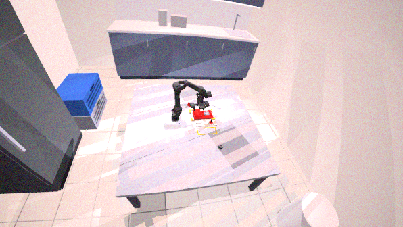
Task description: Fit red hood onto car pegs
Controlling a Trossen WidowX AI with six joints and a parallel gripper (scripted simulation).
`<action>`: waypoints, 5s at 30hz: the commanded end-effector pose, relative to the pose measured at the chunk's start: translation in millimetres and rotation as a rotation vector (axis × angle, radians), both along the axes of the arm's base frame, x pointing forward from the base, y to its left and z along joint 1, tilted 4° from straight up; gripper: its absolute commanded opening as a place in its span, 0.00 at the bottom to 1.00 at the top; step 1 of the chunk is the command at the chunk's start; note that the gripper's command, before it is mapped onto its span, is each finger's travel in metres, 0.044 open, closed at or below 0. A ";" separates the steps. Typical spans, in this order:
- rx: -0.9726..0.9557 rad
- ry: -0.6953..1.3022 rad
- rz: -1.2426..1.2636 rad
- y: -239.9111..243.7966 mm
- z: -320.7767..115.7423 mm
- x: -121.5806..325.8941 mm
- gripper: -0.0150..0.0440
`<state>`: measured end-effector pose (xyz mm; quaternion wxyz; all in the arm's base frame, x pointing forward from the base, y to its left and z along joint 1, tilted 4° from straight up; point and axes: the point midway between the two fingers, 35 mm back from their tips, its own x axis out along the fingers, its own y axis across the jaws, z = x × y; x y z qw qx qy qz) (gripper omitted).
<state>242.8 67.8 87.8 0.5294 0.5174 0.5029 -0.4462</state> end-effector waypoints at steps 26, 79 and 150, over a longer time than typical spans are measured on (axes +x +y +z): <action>0.000 0.012 -0.005 -0.1 -22.1 -3.4 1.00; 0.000 0.003 0.000 1.0 -39.3 0.7 0.91; -0.065 -0.028 0.711 -1.7 39.4 38.4 0.25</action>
